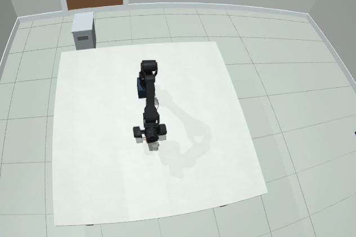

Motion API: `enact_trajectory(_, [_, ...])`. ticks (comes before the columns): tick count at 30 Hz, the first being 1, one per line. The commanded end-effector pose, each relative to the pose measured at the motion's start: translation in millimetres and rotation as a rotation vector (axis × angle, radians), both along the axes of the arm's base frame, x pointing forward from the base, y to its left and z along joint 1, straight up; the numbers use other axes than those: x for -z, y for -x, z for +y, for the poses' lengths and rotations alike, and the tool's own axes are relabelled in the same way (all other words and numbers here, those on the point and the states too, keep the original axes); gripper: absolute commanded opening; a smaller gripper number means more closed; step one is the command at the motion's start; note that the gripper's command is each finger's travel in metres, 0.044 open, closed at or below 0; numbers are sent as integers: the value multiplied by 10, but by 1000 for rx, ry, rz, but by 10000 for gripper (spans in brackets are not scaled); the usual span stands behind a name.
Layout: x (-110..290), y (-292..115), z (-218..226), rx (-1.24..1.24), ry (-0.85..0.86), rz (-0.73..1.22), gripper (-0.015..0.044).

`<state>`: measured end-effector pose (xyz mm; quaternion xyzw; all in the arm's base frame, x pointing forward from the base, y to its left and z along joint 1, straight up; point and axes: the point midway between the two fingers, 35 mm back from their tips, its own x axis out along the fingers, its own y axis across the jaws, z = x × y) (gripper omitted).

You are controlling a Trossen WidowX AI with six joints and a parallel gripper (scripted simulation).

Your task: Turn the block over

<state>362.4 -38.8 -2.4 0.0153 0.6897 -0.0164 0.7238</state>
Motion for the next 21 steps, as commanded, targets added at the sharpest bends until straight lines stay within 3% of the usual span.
enact_trajectory(1, [117,25,-6,3,3,13,440])
enact_trajectory(10, [223,26,-6,3,3,13,440])
enact_trajectory(21, [223,26,-6,3,3,13,151])
